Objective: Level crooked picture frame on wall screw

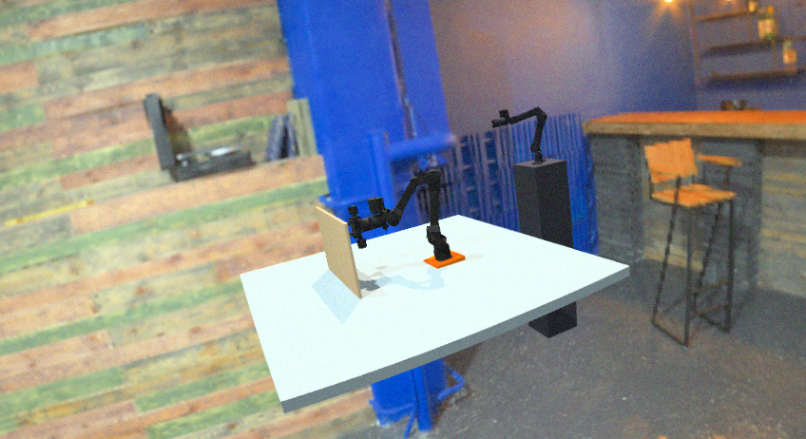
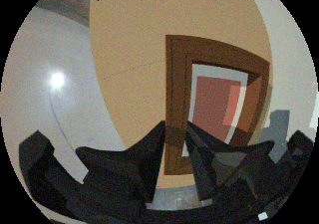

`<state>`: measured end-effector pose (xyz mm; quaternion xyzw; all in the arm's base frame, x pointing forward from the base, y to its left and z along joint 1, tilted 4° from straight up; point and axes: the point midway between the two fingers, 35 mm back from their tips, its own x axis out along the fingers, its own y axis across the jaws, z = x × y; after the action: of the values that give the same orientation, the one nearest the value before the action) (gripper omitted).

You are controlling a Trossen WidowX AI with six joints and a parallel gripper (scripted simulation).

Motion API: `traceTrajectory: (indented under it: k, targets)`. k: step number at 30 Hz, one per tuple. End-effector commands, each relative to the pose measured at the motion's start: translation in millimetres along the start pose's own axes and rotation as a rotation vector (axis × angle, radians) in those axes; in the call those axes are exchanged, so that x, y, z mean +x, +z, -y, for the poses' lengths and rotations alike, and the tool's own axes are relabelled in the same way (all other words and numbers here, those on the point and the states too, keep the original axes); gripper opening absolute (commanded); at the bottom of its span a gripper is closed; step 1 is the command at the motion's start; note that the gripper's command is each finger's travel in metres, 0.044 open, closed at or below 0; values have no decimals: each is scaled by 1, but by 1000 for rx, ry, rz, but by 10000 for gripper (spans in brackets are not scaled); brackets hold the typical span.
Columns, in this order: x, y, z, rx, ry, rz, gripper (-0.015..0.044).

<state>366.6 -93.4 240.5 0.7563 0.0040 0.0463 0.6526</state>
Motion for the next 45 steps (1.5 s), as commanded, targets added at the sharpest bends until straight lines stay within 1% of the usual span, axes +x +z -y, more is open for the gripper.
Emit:
traceTrajectory:
  k: [1, 45]
  targets:
    - [0, -1, -5, -10, 15, -1, 0]
    - [0, -7, -4, -10, 15, -1, 0]
